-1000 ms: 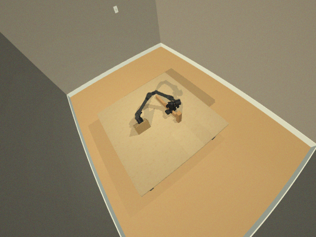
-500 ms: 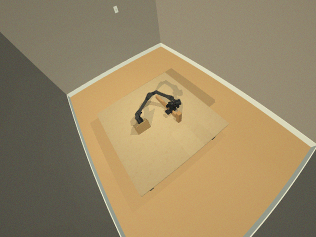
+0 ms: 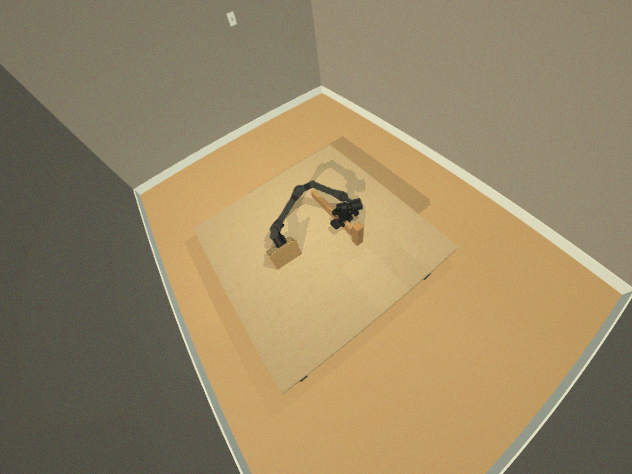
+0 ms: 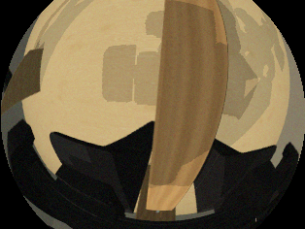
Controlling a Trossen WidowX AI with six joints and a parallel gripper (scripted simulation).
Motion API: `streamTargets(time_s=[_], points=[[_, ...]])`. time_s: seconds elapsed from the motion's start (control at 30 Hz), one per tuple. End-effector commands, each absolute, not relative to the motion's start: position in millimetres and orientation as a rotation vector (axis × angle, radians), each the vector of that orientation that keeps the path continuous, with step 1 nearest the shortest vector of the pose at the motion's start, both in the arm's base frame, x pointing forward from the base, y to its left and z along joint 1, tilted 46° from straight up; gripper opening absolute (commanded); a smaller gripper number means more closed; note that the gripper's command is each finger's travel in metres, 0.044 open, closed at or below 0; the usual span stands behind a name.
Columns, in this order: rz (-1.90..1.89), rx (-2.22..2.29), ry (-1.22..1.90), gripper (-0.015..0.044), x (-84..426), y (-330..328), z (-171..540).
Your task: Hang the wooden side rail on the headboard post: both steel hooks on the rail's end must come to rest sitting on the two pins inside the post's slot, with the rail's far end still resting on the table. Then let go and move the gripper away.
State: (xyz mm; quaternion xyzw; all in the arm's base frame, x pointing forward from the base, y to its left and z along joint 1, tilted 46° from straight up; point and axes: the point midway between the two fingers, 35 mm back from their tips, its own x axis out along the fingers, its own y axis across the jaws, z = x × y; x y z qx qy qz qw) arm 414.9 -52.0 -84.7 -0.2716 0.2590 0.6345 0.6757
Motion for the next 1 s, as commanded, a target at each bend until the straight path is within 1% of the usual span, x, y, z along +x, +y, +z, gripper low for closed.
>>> streamTargets(time_s=[0.0, 0.97], points=[[1.415, -0.617, 0.579, 0.0, 415.7, -57.6, -84.3], [1.415, -0.617, 0.579, 0.0, 415.4, -59.9, -86.2]])
